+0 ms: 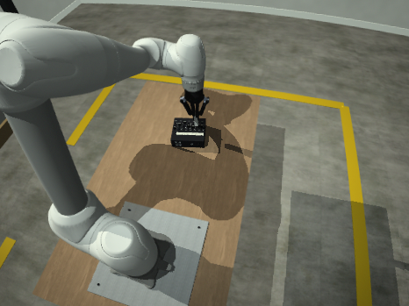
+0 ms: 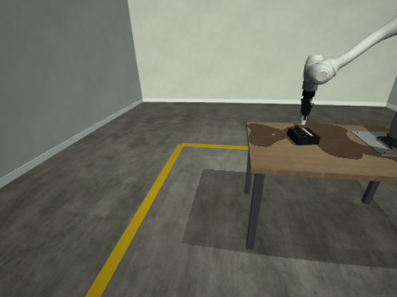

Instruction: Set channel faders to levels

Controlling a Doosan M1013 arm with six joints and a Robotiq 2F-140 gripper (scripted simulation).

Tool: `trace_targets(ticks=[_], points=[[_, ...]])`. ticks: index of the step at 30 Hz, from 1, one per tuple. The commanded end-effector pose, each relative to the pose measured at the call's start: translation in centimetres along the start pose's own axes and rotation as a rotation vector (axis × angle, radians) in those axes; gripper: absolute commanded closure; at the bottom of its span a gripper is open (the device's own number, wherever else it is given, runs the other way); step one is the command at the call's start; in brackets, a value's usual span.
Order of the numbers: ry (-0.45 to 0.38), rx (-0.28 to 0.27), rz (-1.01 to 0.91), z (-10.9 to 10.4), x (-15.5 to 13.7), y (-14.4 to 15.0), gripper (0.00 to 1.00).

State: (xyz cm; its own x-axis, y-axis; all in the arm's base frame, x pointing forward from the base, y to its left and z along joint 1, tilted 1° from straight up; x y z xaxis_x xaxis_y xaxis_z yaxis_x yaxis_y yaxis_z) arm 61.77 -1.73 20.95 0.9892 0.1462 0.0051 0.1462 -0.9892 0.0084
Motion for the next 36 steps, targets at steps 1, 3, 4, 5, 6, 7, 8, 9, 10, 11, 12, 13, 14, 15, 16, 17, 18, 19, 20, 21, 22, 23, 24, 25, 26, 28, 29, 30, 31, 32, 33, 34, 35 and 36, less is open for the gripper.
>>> trace_targets(ticks=[1,3,4,5,6,7,8,9,10,11,12,13,14,15,16,17,18,19,20,21,22,23,24,25,26,28,29,30,31,32,33,34,35,36], points=[[0.000,0.000,0.000,-0.3,0.0,0.0,1.00],[0.000,0.000,0.000,-0.3,0.0,0.0,1.00],[0.000,0.000,0.000,-0.3,0.0,0.0,1.00],[0.000,0.000,0.000,-0.3,0.0,0.0,1.00],[0.000,0.000,0.000,-0.3,0.0,0.0,1.00],[0.000,0.000,0.000,-0.3,0.0,0.0,1.00],[0.000,0.000,0.000,-0.3,0.0,0.0,1.00],[0.000,0.000,0.000,-0.3,0.0,0.0,1.00],[0.000,0.000,0.000,-0.3,0.0,0.0,1.00],[0.000,0.000,0.000,-0.3,0.0,0.0,1.00],[0.000,0.000,0.000,-0.3,0.0,0.0,1.00],[0.000,0.000,0.000,-0.3,0.0,0.0,1.00],[0.000,0.000,0.000,-0.3,0.0,0.0,0.00],[0.000,0.000,0.000,-0.3,0.0,0.0,0.00],[0.000,0.000,0.000,-0.3,0.0,0.0,0.00],[0.000,0.000,0.000,-0.4,0.0,0.0,0.00],[0.000,0.000,0.000,-0.5,0.0,0.0,0.00],[0.000,0.000,0.000,-0.6,0.0,0.0,0.00],[0.000,0.000,0.000,-0.8,0.0,0.0,0.00],[0.000,0.000,0.000,-1.1,0.0,0.0,0.00],[0.000,0.000,0.000,-1.1,0.0,0.0,0.00],[0.000,0.000,0.000,-1.1,0.0,0.0,0.00],[0.000,0.000,0.000,-1.3,0.0,0.0,0.00],[0.000,0.000,0.000,-1.6,0.0,0.0,0.00],[0.000,0.000,0.000,-2.0,0.0,0.0,0.00],[0.000,0.000,0.000,-2.7,0.0,0.0,0.00],[0.000,0.000,0.000,-3.1,0.0,0.0,0.00],[0.000,0.000,0.000,-3.5,0.0,0.0,0.00],[0.000,0.000,0.000,-3.9,0.0,0.0,0.00],[0.000,0.000,0.000,-4.3,0.0,0.0,0.00],[0.000,0.000,0.000,-4.7,0.0,0.0,0.00],[0.000,0.000,0.000,-5.1,0.0,0.0,0.00],[0.000,0.000,0.000,-5.4,0.0,0.0,0.00],[0.000,0.000,0.000,-5.7,0.0,0.0,0.00]])
Point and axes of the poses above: the point where the finger pads meet when closed, its own z axis out along the fingers, its own y axis across the jaws, x = y × z, the point moved 8 cm from there along -z, back along the fingers, and after that the axes turned 6 degrees about z, right-handed, at the moved point
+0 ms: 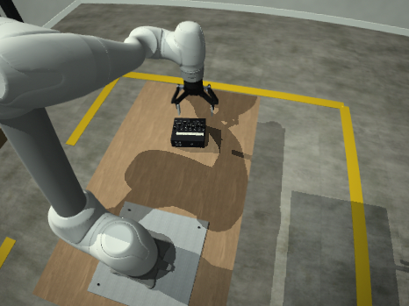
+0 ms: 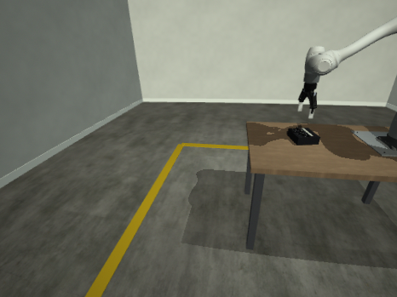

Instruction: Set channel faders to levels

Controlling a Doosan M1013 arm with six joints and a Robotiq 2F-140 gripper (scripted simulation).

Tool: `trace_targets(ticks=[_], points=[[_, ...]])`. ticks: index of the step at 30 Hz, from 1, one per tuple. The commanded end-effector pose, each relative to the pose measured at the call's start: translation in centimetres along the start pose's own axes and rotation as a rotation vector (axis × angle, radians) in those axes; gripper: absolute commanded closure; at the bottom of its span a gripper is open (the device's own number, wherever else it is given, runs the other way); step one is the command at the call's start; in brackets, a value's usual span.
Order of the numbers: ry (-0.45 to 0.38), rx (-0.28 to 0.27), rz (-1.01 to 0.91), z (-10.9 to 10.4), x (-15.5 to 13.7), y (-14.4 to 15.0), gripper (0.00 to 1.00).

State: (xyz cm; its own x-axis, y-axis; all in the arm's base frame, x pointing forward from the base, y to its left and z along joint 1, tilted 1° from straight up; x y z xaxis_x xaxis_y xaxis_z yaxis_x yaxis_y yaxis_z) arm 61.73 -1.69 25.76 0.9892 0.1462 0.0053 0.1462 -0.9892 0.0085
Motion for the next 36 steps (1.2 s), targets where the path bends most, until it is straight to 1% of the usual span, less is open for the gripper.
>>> trace_targets(ticks=[1,9,36], points=[[0.000,0.000,0.000,-1.19,0.00,0.00,0.00],[0.000,0.000,0.000,-1.97,0.00,0.00,0.00],[0.000,0.000,0.000,-1.99,0.00,0.00,0.00]])
Point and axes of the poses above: the point where the finger pads meet when closed, its own z axis out along the fingers, its own y axis across the jaws, x = y × z, the point moved 8 cm from there along -z, back along the fingers, and after that the axes turned 6 degrees about z, right-handed, at the moved point
